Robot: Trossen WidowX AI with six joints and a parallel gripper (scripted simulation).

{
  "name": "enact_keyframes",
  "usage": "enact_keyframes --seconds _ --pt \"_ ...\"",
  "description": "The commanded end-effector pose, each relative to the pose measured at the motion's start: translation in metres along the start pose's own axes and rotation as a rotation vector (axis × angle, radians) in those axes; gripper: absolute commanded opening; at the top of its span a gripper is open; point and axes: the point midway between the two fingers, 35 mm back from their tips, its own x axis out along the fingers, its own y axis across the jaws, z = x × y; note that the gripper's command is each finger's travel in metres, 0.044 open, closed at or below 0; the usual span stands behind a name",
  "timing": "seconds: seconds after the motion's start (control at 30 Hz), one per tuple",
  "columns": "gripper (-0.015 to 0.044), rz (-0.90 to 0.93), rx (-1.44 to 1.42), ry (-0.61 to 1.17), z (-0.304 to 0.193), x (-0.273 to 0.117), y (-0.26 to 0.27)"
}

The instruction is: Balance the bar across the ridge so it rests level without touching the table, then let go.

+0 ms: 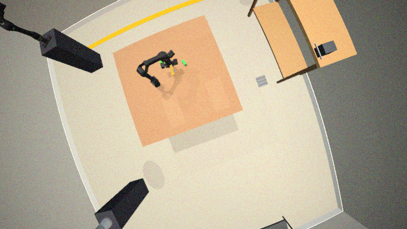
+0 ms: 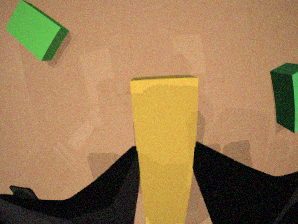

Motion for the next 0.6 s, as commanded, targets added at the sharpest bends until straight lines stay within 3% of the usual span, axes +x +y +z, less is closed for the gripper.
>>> enact_keyframes --seconds 0.0,0.57 --pt "0.0 -0.001 0.005 0.002 -0.0002 0.0003 -0.0002" --pt "0.0 0.0 0.0 0.0 0.0 0.0 0.0"
